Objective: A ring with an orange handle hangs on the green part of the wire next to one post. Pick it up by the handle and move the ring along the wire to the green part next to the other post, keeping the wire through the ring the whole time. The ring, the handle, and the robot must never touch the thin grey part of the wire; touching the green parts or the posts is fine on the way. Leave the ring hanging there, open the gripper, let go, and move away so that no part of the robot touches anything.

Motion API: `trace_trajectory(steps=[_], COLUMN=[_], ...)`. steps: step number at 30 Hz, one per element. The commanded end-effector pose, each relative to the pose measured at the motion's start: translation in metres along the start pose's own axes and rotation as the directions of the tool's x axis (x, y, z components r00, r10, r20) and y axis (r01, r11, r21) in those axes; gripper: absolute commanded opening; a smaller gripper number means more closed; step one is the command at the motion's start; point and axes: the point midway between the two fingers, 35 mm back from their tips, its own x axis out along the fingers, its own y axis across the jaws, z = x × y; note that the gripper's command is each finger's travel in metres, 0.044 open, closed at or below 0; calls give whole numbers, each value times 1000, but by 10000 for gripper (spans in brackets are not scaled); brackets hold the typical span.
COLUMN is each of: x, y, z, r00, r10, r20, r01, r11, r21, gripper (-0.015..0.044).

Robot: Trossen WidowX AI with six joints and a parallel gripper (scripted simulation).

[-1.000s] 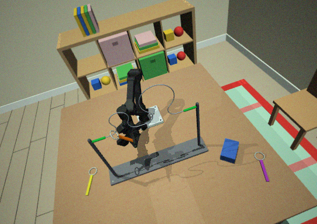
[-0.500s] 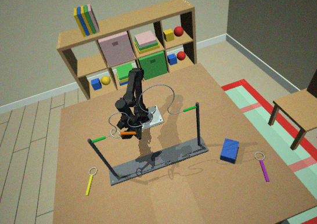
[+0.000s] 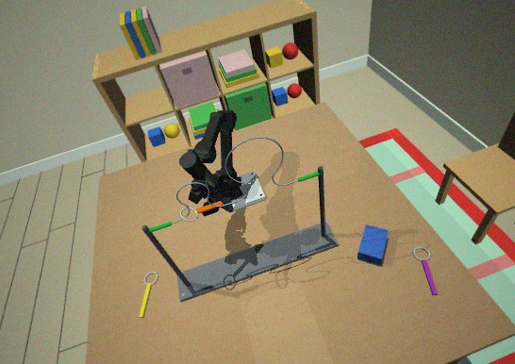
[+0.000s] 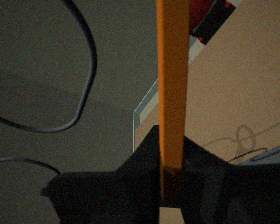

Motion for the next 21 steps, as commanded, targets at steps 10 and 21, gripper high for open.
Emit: trace_trajectory(steps=[10,21], x=[-18,-16], y=[47,75], z=[7,17], r00=[987,980], r10=[140,200], r20=[-84,-15], r01=[-115,-177], r11=[961,896], r21=[253,408], gripper=[-150,-150])
